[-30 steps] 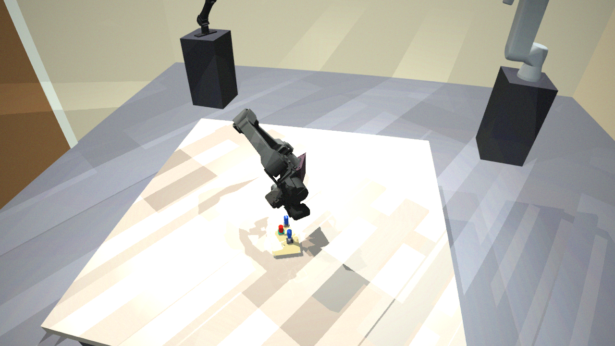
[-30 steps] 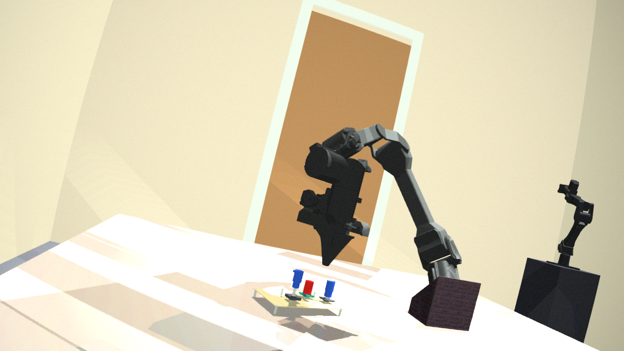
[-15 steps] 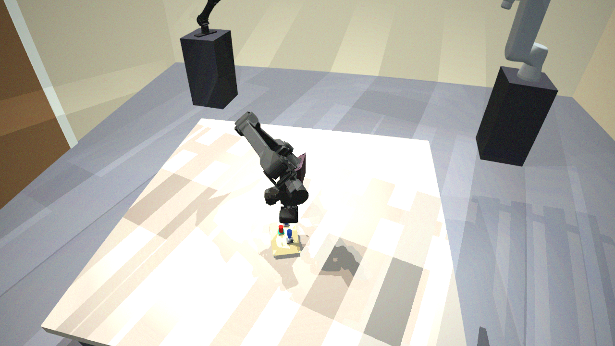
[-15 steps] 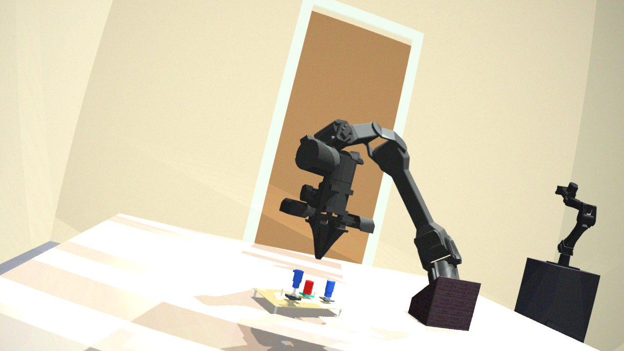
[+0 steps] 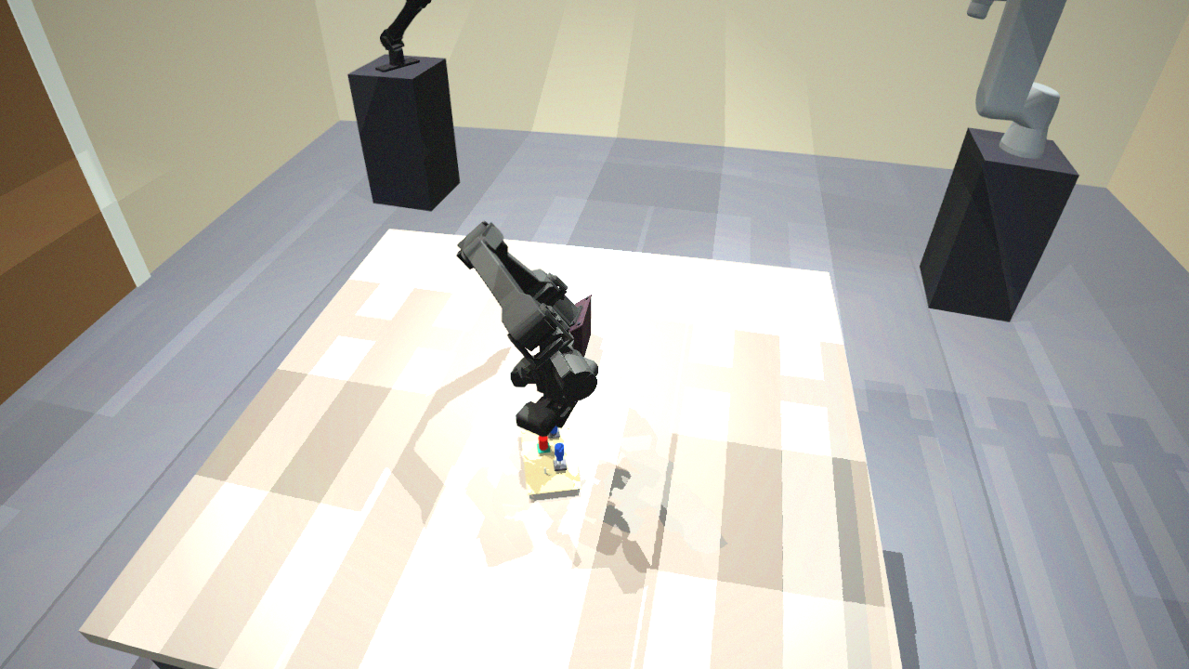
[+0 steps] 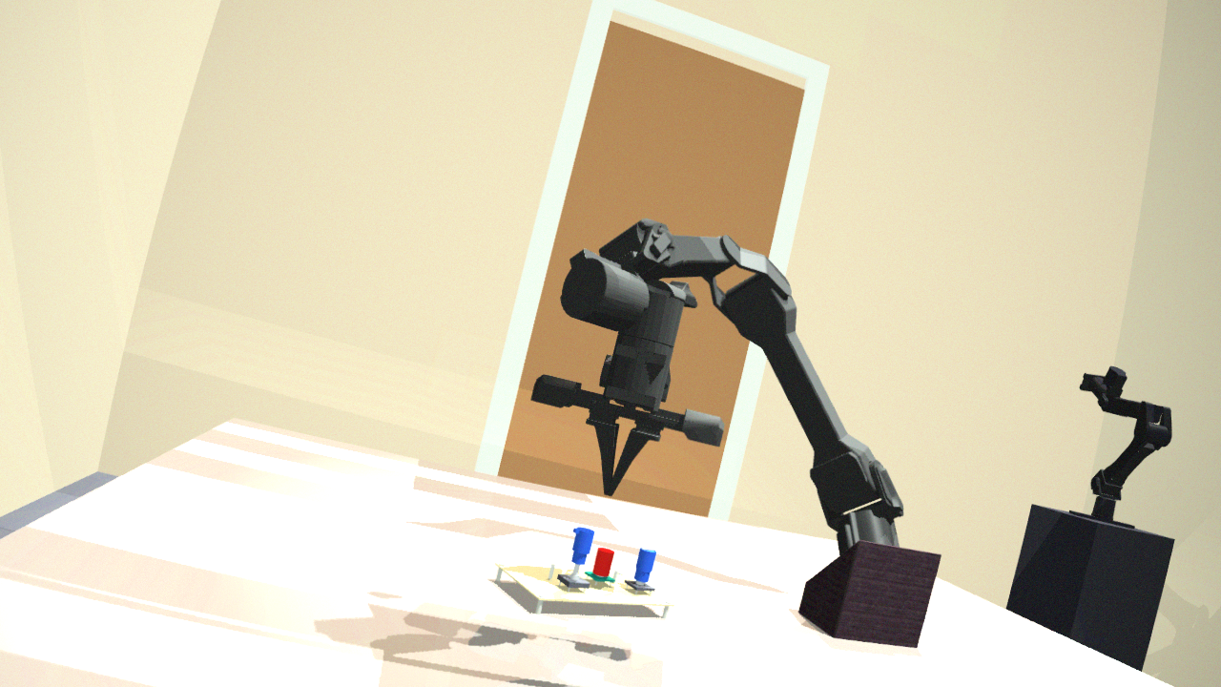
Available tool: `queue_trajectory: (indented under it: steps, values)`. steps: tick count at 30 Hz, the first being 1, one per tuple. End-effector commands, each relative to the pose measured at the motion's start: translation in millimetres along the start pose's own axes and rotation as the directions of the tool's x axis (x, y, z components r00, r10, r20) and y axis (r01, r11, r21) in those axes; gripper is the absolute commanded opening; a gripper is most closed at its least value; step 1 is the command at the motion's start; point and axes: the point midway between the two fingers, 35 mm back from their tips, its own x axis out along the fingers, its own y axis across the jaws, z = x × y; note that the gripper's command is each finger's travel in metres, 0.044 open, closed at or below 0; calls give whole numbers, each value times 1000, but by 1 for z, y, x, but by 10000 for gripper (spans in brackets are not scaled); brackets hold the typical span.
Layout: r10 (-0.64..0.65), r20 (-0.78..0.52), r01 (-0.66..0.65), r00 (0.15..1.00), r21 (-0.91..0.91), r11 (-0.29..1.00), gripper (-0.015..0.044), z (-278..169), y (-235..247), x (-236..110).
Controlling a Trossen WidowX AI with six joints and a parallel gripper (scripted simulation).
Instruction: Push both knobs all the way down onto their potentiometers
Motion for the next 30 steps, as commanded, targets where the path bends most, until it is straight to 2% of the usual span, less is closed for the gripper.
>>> queue_trajectory:
  steps: [1, 10, 15, 19, 30]
  values:
    - [1, 3, -2, 1000, 120, 993, 0, -2, 5, -2]
    - [-2, 10, -2, 1000, 396, 918, 0, -6, 13, -7]
    - [-2, 10, -2, 1000, 401, 916, 0, -6, 13, -6]
    - [-2, 11, -3, 1000, 401, 916, 0, -5, 13, 13]
    - [-2, 11, -3, 1000, 402, 916, 0, -5, 13, 21]
